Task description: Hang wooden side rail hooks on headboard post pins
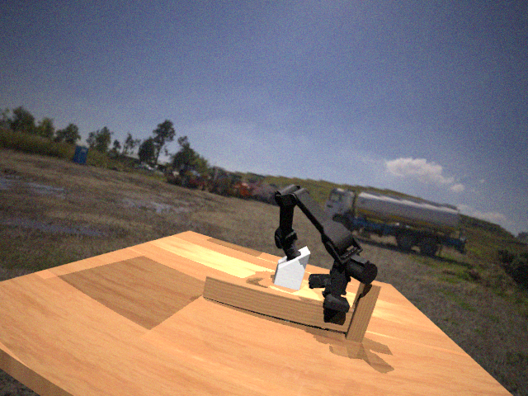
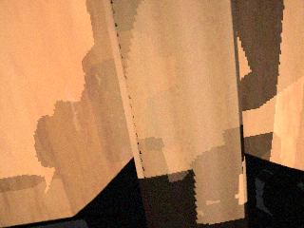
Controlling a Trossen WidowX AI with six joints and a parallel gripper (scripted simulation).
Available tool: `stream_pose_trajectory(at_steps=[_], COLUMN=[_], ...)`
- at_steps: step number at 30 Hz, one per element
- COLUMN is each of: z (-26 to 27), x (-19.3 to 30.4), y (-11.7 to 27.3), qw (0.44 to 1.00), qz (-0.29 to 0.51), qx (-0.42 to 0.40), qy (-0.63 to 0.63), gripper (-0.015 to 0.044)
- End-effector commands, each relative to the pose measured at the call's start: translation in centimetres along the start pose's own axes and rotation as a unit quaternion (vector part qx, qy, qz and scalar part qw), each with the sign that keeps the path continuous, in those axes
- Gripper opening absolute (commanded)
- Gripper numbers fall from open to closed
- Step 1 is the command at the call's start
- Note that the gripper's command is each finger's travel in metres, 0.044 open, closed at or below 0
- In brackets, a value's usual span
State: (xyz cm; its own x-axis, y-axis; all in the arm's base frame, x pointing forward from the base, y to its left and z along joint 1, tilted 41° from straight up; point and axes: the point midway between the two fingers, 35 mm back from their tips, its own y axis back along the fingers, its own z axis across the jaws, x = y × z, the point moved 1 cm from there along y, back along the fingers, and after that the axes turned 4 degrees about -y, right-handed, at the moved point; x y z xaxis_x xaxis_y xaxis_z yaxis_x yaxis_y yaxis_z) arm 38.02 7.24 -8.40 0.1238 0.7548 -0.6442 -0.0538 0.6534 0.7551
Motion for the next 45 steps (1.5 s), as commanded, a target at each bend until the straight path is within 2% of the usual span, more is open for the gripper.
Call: stream_pose_trajectory(at_steps=[1,22,34,39,45], z=[0.0,0.0,-0.1,-0.1,-0.1], x=[0.4,0.4,0.1,0.1,0.0], y=[0.2,-0.1,-0.2,2.5,3.9], qw=[1.0,1.0,1.0,1.0,1.0], qz=[0.005,0.005,0.0,0.004,0.006], qx=[-0.003,-0.003,0.0,-0.002,-0.002], qy=[0.003,0.003,0.001,0.003,0.003], gripper=[0.0,0.0,0.0315,0.044,0.044])
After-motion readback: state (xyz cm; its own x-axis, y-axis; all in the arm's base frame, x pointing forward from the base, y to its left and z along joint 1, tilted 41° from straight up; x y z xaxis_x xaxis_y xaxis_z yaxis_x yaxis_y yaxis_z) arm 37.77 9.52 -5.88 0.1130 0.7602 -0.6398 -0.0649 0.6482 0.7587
